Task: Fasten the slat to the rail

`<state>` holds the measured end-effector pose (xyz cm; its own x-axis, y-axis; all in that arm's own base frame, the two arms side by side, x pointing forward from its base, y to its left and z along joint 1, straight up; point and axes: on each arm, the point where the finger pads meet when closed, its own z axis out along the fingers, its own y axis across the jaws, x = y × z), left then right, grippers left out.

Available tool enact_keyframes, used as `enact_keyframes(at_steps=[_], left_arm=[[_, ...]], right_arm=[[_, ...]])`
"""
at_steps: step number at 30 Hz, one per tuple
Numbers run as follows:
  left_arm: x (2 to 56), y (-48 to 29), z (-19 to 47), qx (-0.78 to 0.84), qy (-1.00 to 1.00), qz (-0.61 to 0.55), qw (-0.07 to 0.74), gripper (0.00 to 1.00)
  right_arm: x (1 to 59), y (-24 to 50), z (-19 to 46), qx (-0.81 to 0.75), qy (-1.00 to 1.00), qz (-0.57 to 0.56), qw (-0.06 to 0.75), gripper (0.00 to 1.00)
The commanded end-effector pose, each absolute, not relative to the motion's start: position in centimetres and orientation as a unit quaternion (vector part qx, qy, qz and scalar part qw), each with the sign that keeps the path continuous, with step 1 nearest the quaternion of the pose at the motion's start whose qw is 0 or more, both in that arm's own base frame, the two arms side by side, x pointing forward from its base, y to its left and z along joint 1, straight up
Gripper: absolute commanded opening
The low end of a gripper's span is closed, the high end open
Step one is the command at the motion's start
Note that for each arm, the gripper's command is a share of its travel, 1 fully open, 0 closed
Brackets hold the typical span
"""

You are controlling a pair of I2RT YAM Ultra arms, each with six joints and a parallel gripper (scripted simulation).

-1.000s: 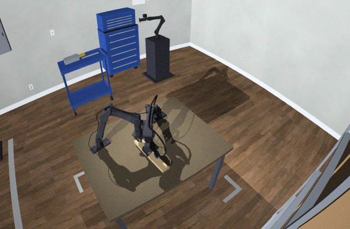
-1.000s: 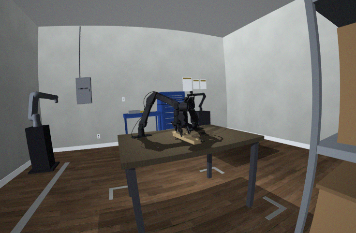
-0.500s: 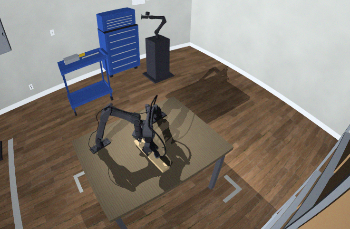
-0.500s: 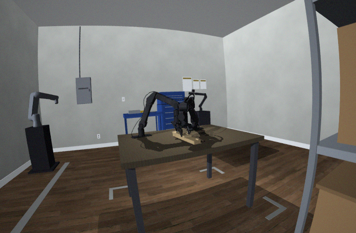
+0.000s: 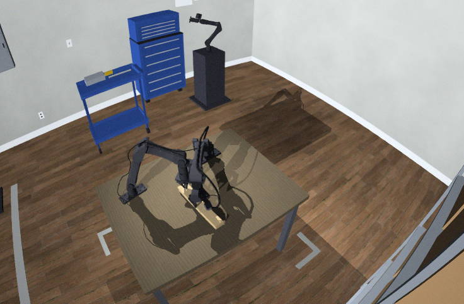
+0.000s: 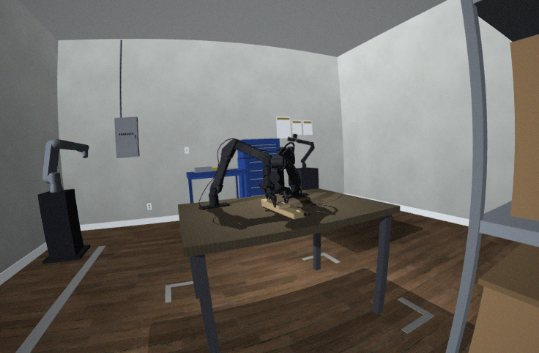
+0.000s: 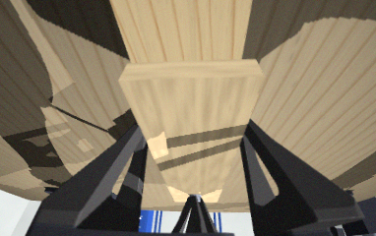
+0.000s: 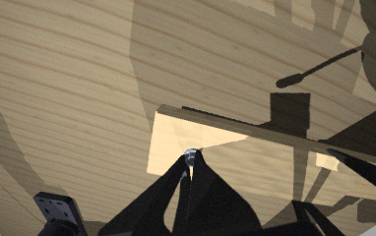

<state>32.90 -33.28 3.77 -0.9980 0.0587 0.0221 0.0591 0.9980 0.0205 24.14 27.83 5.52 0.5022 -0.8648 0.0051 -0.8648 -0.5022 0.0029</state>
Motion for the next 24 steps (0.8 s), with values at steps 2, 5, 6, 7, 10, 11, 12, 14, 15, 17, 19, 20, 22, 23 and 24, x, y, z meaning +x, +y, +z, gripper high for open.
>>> enact_keyframes(at_steps=[2, 5, 6, 7, 10, 11, 12, 14, 15, 17, 19, 20, 22, 23, 24], left_arm=[[33.04, -33.42, 4.32, -0.029, -1.0, -0.005, 0.005, 0.72], [33.04, -33.42, 4.32, -0.029, -1.0, -0.005, 0.005, 0.72], [33.04, -33.42, 4.32, -0.029, -1.0, -0.005, 0.005, 0.72], [33.04, -33.42, 4.32, -0.029, -1.0, -0.005, 0.005, 0.72], [33.04, -33.42, 4.32, -0.029, -1.0, -0.005, 0.005, 0.72], [33.04, -33.42, 4.32, -0.029, -1.0, -0.005, 0.005, 0.72], [33.04, -33.42, 4.32, -0.029, -1.0, -0.005, 0.005, 0.72], [33.04, -33.42, 4.32, -0.029, -1.0, -0.005, 0.005, 0.72], [33.04, -33.42, 4.32, -0.029, -1.0, -0.005, 0.005, 0.72], [33.04, -33.42, 4.32, -0.029, -1.0, -0.005, 0.005, 0.72], [33.04, -33.42, 4.32, -0.029, -1.0, -0.005, 0.005, 0.72], [33.04, -33.42, 4.32, -0.029, -1.0, -0.005, 0.005, 0.72], [33.04, -33.42, 4.32, -0.029, -1.0, -0.005, 0.005, 0.72], [33.04, -33.42, 4.32, -0.029, -1.0, -0.005, 0.005, 0.72], [33.04, -33.42, 4.32, -0.029, -1.0, -0.005, 0.005, 0.72]], right_arm=[[24.28, 27.98, 5.79, 0.867, -0.499, 0.003, -0.003, 0.12], [24.28, 27.98, 5.79, 0.852, -0.524, 0.002, -0.003, 0.12], [24.28, 27.98, 5.79, 0.841, -0.541, 0.002, -0.003, 0.12], [24.28, 27.98, 5.79, 0.83, -0.557, 0.002, -0.003, 0.12], [24.28, 27.98, 5.79, 0.796, -0.606, 0.002, -0.003, 0.12], [24.28, 27.98, 5.79, 0.784, -0.621, 0.002, -0.003, 0.12], [24.28, 27.98, 5.79, 0.784, -0.621, 0.002, -0.003, 0.12], [24.28, 27.98, 5.79, 0.771, -0.637, 0.002, -0.003, 0.12], [24.28, 27.98, 5.79, 0.758, -0.652, 0.002, -0.003, 0.12], [24.28, 27.98, 5.79, 0.732, -0.681, 0.002, -0.004, 0.12], [24.28, 27.98, 5.79, 0.704, -0.71, 0.001, -0.004, 0.12], [24.28, 27.98, 5.79, 0.69, -0.723, 0.001, -0.004, 0.12], [24.28, 27.98, 5.78, 0.661, -0.75, 0.001, -0.004, 0.12], [24.28, 27.98, 5.78, 0.646, -0.763, 0.001, -0.004, 0.12], [24.28, 27.98, 5.78, 0.631, -0.776, 0.001, -0.004, 0.12]])
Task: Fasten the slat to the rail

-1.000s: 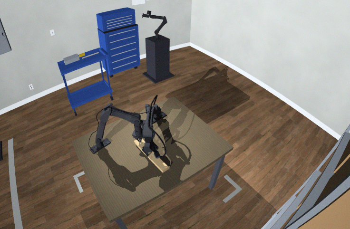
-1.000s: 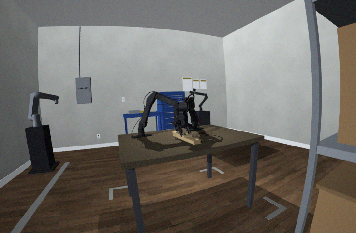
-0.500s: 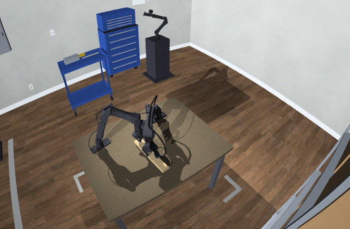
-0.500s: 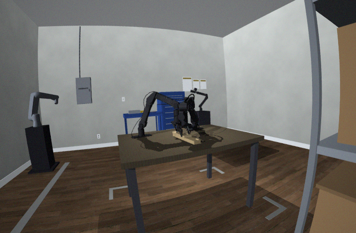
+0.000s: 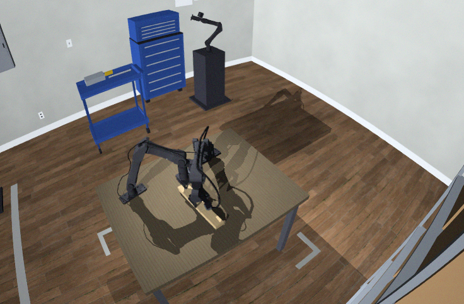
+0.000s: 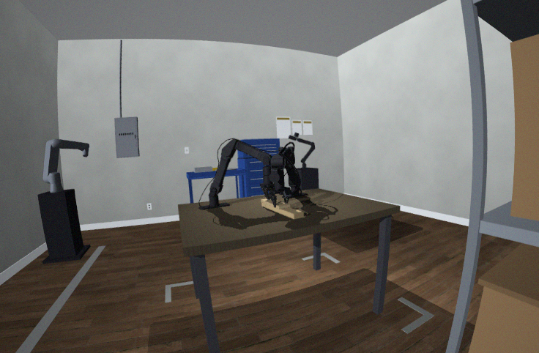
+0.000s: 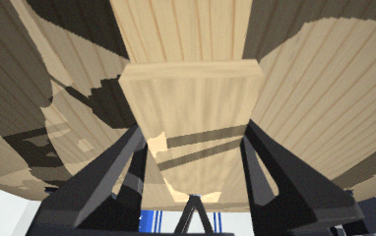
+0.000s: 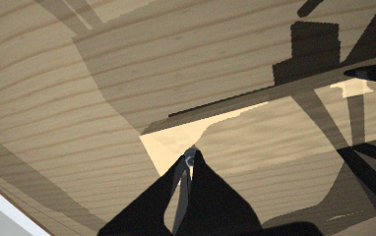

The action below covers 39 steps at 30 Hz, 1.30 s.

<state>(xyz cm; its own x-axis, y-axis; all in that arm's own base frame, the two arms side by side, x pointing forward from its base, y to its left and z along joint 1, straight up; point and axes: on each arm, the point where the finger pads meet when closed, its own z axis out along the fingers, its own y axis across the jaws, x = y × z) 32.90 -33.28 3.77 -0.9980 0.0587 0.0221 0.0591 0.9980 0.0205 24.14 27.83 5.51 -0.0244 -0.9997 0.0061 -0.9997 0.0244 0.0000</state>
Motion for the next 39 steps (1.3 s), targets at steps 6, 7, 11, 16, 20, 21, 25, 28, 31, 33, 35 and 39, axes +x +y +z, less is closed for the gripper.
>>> enact_keyframes(at_steps=[6, 7, 11, 16, 20, 21, 25, 28, 31, 33, 35, 39], left_arm=[[33.04, -33.42, 4.32, -0.029, -1.0, -0.005, 0.005, 0.72], [33.04, -33.42, 4.32, -0.029, -1.0, -0.005, 0.005, 0.72], [33.04, -33.42, 4.32, -0.029, -1.0, -0.005, 0.005, 0.72], [33.04, -33.42, 4.32, -0.029, -1.0, -0.005, 0.005, 0.72], [33.04, -33.42, 4.32, -0.029, -1.0, -0.005, 0.005, 0.72], [33.04, -33.42, 4.32, -0.029, -1.0, -0.005, 0.005, 0.72], [33.04, -33.42, 4.32, -0.029, -1.0, -0.005, 0.005, 0.72], [33.04, -33.42, 4.32, -0.029, -1.0, -0.005, 0.005, 0.72], [33.04, -33.42, 4.32, -0.029, -1.0, -0.005, 0.005, 0.72], [33.04, -33.42, 4.32, -0.029, -1.0, -0.005, 0.005, 0.72], [33.04, -33.42, 4.32, -0.029, -1.0, -0.005, 0.005, 0.72], [33.04, -33.42, 4.32, -0.029, -1.0, -0.005, 0.005, 0.72]], right_arm=[[24.28, 27.98, 5.78, 0.568, -0.823, 0.0, -0.004, 0.12], [24.28, 27.98, 5.78, 0.551, -0.834, 0.0, -0.004, 0.12], [24.28, 27.98, 5.78, 0.484, -0.875, 0.0, -0.004, 0.12], [24.28, 27.98, 5.78, 0.395, -0.919, -0.001, -0.004, 0.12], [24.28, 27.98, 5.77, 0.321, -0.947, -0.001, -0.004, 0.12], [24.28, 27.98, 5.77, 0.302, -0.953, -0.001, -0.004, 0.12], [24.28, 27.98, 5.77, 0.264, -0.964, -0.002, -0.004, 0.12], [24.28, 27.98, 5.77, 0.207, -0.978, -0.002, -0.004, 0.12], [24.28, 27.97, 5.77, 0.148, -0.989, -0.002, -0.004, 0.12], [24.28, 27.97, 5.77, 0.109, -0.994, -0.003, -0.004, 0.12], [24.28, 27.97, 5.76, 0.07, -0.998, -0.003, -0.004, 0.12], [24.28, 27.97, 5.76, 0.01, -1.0, -0.003, -0.004, 0.12]])
